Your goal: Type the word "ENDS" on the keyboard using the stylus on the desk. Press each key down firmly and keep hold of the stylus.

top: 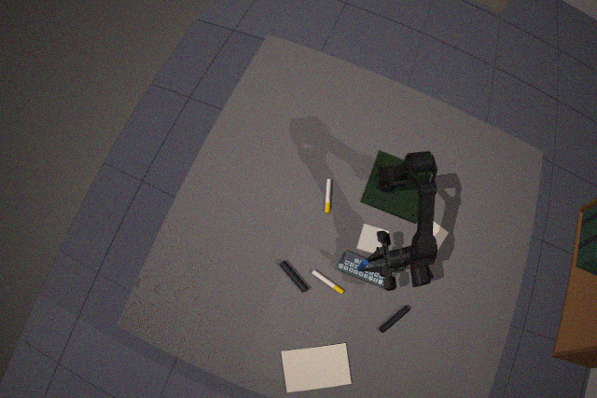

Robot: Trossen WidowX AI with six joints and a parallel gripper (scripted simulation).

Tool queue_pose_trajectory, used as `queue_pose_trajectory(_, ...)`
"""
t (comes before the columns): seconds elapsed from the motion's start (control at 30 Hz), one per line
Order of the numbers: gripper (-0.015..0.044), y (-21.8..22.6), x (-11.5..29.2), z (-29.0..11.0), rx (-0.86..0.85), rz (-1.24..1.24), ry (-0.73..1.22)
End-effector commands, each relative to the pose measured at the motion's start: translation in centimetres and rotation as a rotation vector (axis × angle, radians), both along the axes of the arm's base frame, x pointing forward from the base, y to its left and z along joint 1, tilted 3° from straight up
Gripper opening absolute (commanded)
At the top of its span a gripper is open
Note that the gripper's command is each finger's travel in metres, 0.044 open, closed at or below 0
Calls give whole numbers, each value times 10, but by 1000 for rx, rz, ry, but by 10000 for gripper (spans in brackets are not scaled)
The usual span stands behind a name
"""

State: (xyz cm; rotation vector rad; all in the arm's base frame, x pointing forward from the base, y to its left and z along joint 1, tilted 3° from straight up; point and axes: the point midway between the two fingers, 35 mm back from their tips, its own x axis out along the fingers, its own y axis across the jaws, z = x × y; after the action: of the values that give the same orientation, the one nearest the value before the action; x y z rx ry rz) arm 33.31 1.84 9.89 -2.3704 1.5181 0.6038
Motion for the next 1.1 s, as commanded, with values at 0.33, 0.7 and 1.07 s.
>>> queue_pose_trajectory(0.33, 81, -2, 1, -4, -4, 1, 0)
queue_pose_trajectory(0.7, 81, -2, 2, -12, -4, 1, 0)
queue_pose_trajectory(1.07, 81, -2, 2, -18, -4, 1, 0)
